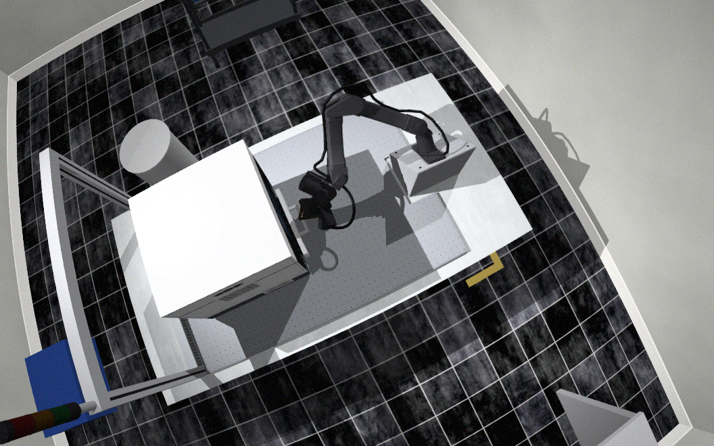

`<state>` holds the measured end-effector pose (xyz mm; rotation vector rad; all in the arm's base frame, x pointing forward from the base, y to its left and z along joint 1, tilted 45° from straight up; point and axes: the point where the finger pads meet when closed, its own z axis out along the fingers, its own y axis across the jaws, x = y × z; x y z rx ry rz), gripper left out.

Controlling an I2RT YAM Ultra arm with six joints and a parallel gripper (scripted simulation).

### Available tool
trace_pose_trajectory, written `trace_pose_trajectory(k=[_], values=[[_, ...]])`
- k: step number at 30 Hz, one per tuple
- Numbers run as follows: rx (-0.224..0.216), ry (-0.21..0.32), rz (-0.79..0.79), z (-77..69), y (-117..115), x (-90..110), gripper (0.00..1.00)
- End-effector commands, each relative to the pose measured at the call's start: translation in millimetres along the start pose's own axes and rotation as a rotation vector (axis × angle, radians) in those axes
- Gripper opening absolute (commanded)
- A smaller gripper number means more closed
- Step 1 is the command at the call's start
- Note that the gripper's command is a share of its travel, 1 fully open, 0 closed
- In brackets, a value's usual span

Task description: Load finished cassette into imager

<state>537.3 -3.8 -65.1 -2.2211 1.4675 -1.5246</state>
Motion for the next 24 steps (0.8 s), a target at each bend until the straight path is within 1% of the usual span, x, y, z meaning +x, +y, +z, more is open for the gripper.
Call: trace_pose_trajectory(k=[1, 7, 8, 9, 11, 12, 24], values=[[0.02, -0.021, -0.064, 3.6, 3.5, -6.9, 0.0], [0.02, -0.021, -0.064, 3.6, 3.5, -6.9, 0.0], [0.023, -0.026, -0.07, 3.6, 7.1, -8.8, 0.0], [0.053, -0.007, -0.048, 7.9, -11.2, -1.2, 0.0], [0.053, -0.007, -0.048, 9.2, -12.6, -1.3, 0.0], [0.022, -0.027, -0.07, 5.8, 5.2, -9.2, 0.0], [0.023, -0.027, -0.071, 5.5, 4.8, -9.8, 0.0]])
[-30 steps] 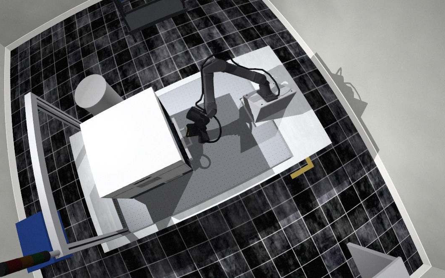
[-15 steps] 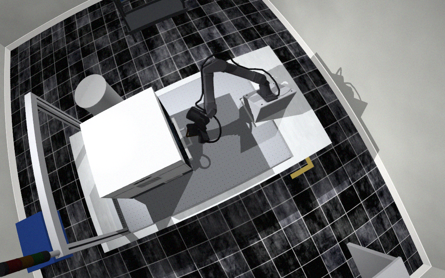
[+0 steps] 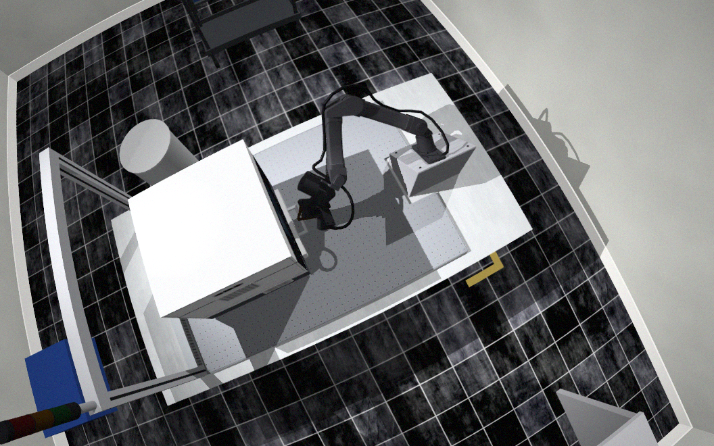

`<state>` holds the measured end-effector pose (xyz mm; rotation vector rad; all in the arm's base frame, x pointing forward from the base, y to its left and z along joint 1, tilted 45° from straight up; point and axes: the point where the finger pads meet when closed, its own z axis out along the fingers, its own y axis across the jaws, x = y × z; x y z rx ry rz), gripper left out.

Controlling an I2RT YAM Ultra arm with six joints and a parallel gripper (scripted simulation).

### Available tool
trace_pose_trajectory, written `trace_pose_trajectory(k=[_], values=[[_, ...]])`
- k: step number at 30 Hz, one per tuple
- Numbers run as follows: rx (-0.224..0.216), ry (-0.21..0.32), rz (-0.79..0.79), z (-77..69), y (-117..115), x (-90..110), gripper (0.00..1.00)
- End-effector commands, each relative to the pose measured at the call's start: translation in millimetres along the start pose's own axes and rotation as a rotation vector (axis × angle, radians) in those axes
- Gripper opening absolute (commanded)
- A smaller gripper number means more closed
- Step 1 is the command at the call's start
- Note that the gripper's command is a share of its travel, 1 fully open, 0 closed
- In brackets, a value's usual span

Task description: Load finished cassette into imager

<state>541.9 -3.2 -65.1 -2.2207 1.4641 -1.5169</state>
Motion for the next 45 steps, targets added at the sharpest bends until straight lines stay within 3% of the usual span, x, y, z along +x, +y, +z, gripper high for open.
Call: trace_pose_trajectory(k=[1, 23, 25, 27, 29, 30, 45], values=[[0.02, -0.021, -0.072, 2.4, 8.2, -9.5, 0.0], [0.02, -0.021, -0.072, 2.4, 8.2, -9.5, 0.0], [0.051, -0.001, -0.05, 7.7, -11.5, -1.6, 0.0], [0.051, -0.001, -0.05, 9.1, -12.8, -1.5, 0.0], [0.051, -0.001, -0.05, 9.1, -12.8, -1.5, 0.0], [0.019, -0.02, -0.072, 6.0, 5.3, -9.2, 0.0], [0.019, -0.02, -0.072, 6.0, 5.3, -9.2, 0.0]])
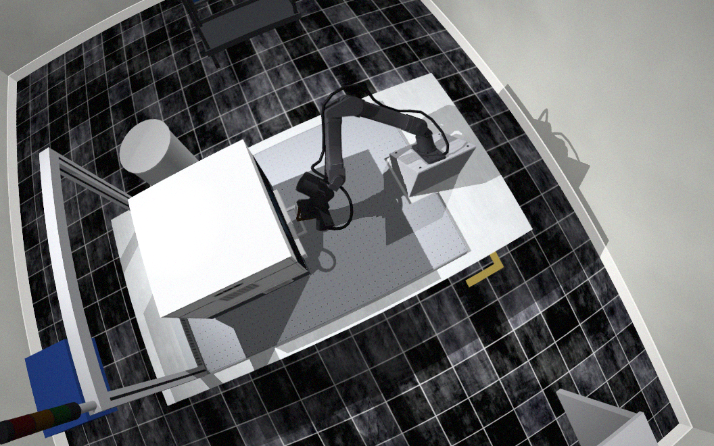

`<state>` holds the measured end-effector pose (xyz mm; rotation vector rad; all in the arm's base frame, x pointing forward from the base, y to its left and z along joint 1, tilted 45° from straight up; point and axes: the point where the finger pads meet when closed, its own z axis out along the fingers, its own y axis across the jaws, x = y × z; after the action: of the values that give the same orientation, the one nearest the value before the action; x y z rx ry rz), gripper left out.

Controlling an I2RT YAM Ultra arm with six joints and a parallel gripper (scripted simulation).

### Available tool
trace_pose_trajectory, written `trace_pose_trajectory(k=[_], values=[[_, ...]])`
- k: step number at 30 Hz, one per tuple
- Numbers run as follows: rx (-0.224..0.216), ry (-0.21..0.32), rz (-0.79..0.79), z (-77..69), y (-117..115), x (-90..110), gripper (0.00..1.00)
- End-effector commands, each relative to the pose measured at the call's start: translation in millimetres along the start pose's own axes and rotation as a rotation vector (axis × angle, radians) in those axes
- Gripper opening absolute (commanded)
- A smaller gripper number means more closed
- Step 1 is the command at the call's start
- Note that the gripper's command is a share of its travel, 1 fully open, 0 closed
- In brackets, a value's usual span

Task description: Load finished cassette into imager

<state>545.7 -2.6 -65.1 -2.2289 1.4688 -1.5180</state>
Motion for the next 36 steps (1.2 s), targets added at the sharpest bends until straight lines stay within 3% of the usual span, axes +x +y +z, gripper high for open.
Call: trace_pose_trajectory(k=[1, 18, 19, 20, 22, 36], values=[[0.027, -0.022, -0.067, 3.4, 8.0, -9.1, 0.0], [0.027, -0.022, -0.067, 3.4, 8.0, -9.1, 0.0], [0.029, -0.021, -0.066, 4.5, 6.1, -8.8, 0.0], [0.058, -0.003, -0.045, 8.3, -11.9, -1.2, 0.0], [0.058, -0.003, -0.045, 9.6, -13.3, -1.2, 0.0], [0.045, -0.011, -0.054, 8.5, -5.9, -4.7, 0.0]])
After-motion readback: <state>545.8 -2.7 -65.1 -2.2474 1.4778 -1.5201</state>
